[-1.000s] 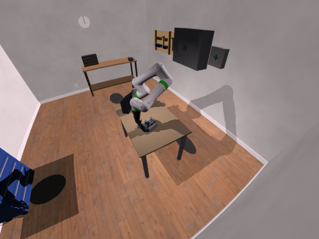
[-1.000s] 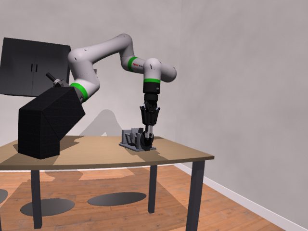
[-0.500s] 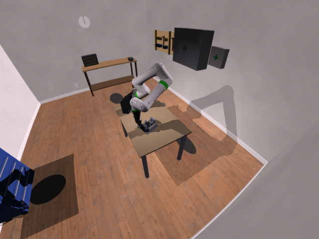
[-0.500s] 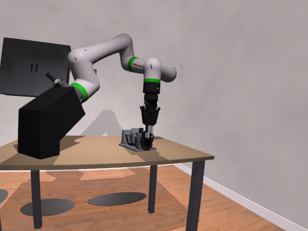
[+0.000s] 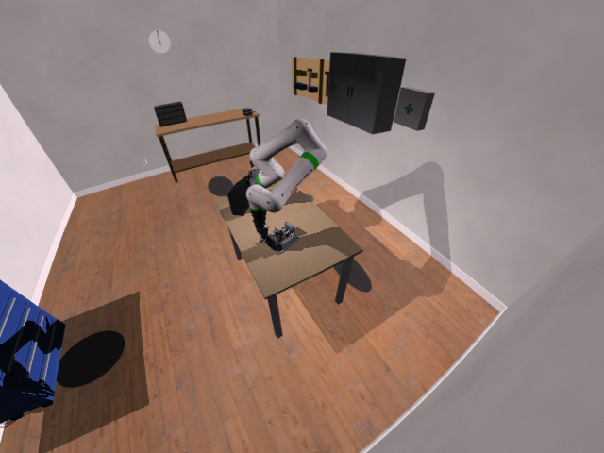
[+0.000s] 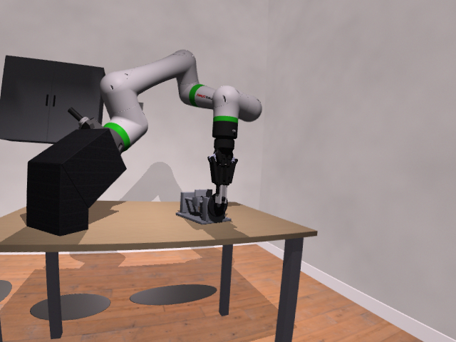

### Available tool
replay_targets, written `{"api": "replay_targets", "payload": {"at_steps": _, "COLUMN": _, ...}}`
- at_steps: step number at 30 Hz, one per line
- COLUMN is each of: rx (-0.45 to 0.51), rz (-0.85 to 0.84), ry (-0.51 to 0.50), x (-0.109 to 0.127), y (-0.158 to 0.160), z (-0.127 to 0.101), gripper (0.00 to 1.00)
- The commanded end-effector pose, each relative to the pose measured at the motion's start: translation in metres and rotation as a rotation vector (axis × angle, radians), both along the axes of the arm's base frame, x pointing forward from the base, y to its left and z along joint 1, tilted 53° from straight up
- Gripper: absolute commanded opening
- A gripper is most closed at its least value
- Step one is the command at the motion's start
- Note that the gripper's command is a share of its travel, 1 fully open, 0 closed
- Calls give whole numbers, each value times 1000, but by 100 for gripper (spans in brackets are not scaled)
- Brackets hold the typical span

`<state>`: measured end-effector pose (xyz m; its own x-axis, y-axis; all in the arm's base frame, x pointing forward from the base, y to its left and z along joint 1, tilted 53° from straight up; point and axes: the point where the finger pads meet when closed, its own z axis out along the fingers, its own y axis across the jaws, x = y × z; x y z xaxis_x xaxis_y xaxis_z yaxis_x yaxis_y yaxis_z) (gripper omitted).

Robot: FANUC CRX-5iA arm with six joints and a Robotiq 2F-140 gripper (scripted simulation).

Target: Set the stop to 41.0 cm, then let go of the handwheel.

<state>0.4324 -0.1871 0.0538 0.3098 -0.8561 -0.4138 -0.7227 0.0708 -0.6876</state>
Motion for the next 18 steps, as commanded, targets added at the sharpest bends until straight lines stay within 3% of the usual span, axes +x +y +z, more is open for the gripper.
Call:
{"api": "replay_targets", "payload": {"at_steps": 1, "rx": 0, "rz": -1, "ry": 0, "x": 1, "y": -1, "z": 1, "gripper": 4}}
{"api": "replay_targets", "payload": {"at_steps": 18, "rx": 0, "rz": -1, "ry": 0, "x": 5, "y": -3, "z": 9, "gripper": 4}}
